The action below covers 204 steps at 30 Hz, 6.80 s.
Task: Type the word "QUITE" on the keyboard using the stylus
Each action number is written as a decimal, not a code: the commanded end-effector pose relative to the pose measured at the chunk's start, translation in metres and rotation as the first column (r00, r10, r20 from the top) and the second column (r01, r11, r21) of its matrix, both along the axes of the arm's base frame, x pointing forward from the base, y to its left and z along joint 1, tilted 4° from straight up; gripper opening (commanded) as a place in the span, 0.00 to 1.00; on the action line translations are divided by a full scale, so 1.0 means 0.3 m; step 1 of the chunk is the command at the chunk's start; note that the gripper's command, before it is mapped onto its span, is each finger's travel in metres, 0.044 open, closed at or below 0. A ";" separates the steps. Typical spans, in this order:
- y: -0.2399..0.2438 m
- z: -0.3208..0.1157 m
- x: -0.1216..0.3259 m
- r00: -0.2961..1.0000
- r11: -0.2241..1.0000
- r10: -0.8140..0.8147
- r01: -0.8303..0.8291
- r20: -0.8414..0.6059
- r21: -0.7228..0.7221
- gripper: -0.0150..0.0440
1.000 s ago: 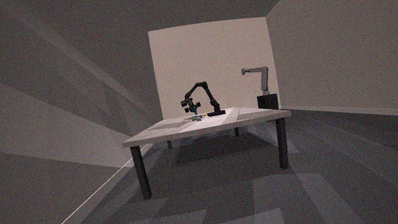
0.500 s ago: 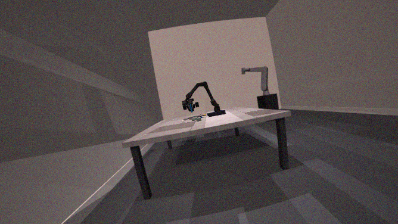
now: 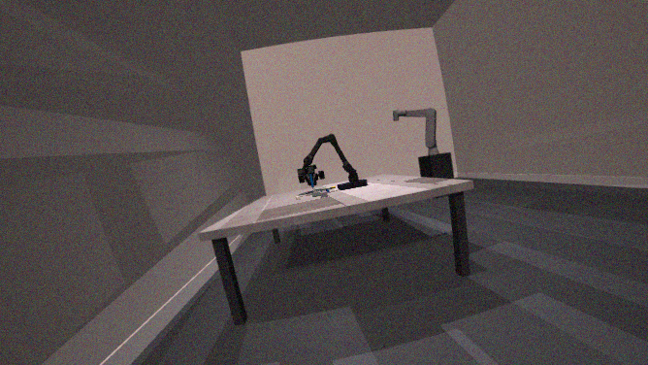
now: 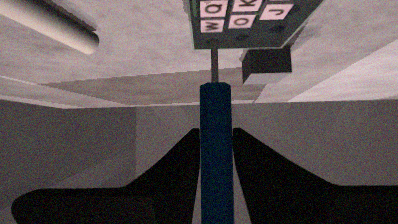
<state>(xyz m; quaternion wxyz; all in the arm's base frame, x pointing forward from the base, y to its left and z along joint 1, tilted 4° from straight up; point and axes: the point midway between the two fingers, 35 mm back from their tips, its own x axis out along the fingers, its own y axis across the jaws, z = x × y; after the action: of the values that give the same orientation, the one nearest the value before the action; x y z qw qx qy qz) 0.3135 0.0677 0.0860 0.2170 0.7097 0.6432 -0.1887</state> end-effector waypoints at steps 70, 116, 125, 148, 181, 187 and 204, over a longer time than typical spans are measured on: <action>0.006 0.040 -0.007 1.000 1.000 0.002 -0.002 0.005 0.004 0.39; -0.079 -0.027 -0.078 1.000 1.000 0.002 -0.002 0.002 0.006 0.39; -0.080 -0.035 -0.077 1.000 1.000 0.002 -0.002 0.002 0.006 0.39; -0.081 -0.056 -0.076 1.000 1.000 0.002 -0.002 0.002 0.006 0.39; -0.082 -0.081 -0.075 1.000 1.000 0.002 -0.002 0.002 0.006 0.39; -0.081 -0.047 -0.075 1.000 1.000 0.002 -0.002 0.002 0.006 0.39; -0.074 0.033 -0.083 1.000 1.000 0.003 -0.003 0.009 0.007 0.30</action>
<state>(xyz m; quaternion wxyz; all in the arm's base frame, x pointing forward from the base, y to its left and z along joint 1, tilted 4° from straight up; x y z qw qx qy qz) 0.2891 0.0451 0.0958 0.2175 0.7101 0.6441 -0.1833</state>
